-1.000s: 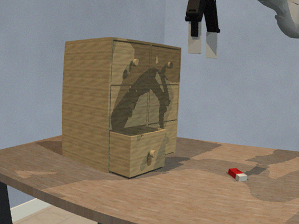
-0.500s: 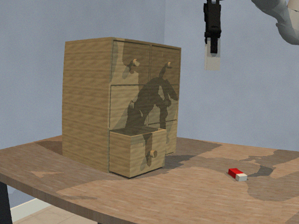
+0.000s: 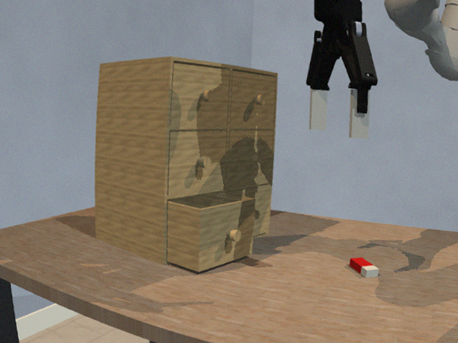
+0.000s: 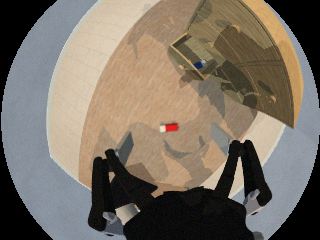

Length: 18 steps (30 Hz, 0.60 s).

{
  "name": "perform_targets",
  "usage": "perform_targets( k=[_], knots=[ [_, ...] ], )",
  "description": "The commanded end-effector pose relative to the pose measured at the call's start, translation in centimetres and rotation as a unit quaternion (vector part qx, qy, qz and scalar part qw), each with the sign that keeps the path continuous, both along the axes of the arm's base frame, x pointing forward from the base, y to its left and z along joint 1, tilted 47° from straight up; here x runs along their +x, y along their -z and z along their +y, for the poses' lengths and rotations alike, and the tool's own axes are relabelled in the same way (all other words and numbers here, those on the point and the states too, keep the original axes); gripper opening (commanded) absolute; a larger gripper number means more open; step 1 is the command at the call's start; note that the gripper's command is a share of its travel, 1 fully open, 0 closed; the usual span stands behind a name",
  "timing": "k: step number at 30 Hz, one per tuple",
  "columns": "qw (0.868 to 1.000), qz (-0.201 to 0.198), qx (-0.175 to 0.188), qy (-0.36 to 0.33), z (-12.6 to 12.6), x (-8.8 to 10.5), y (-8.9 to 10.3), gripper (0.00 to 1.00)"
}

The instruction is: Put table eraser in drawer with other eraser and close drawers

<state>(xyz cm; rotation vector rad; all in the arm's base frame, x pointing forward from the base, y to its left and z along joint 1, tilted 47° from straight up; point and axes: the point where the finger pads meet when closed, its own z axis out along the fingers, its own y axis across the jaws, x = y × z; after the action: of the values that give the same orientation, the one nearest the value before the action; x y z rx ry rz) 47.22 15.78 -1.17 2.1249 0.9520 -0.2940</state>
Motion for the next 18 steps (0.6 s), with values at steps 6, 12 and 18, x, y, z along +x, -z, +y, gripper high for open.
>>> perform_targets(
  k=[6,12,18],
  knots=[
    [0.981,0.142,-0.011,-0.134,-1.8,-0.4,0.8,1.00],
    [0.961,0.201,-0.019,-0.189,-3.6,-1.0,1.5,1.00],
    [0.940,0.248,-0.025,-0.232,-4.8,-1.3,1.9,1.00]
  ],
)
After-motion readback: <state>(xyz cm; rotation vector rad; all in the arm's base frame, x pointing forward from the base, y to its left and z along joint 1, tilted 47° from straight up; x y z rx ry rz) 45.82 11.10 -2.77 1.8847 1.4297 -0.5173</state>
